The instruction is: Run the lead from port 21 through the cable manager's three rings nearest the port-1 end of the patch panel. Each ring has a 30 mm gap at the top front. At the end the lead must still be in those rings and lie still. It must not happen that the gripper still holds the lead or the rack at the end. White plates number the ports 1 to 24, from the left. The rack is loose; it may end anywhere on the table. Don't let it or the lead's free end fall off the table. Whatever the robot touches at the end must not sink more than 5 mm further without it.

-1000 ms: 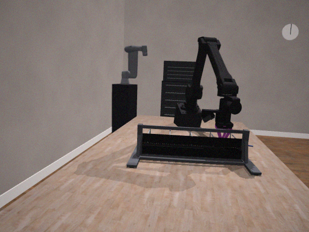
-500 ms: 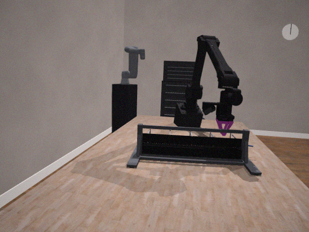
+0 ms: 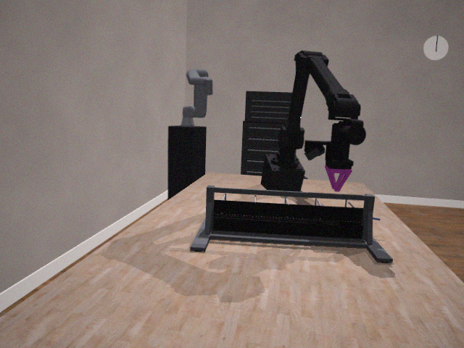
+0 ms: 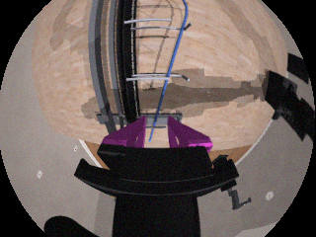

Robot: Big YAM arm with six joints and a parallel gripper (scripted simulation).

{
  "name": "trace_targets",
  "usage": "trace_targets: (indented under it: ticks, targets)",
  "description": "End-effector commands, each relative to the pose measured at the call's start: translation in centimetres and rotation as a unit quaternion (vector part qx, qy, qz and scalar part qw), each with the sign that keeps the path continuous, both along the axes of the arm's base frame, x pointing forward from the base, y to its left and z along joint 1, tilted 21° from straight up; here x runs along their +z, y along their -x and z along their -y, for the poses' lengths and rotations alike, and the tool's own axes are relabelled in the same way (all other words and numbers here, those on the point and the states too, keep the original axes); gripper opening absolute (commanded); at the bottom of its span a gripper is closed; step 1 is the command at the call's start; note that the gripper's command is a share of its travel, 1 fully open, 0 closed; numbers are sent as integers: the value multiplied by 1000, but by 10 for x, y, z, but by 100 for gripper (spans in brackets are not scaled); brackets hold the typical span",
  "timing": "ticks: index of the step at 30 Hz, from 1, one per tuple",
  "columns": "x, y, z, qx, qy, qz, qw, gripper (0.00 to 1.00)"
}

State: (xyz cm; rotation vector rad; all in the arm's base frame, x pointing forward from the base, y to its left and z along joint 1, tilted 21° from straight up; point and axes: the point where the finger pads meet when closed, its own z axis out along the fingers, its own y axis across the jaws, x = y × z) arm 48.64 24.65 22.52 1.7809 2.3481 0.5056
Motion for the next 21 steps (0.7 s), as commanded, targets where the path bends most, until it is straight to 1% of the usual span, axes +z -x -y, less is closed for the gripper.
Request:
trace_targets:
  ticks: [1, 3, 5, 7, 11, 12, 21]
  targets:
    - [29, -18, -3, -1, -9, 19, 1000, 33]
    - [32, -17, -3, -1, -9, 20, 1000, 33]
    - [44, -14, -1, -1, -13, 28, 1000, 33]
    - [50, -13, 0, -1, -15, 32, 999, 33]
    - [50, -13, 0, -1, -15, 32, 999, 33]
    - [49, -13, -1, -1, -14, 31, 999, 0]
    - [48, -13, -1, -1, -14, 30, 999, 0]
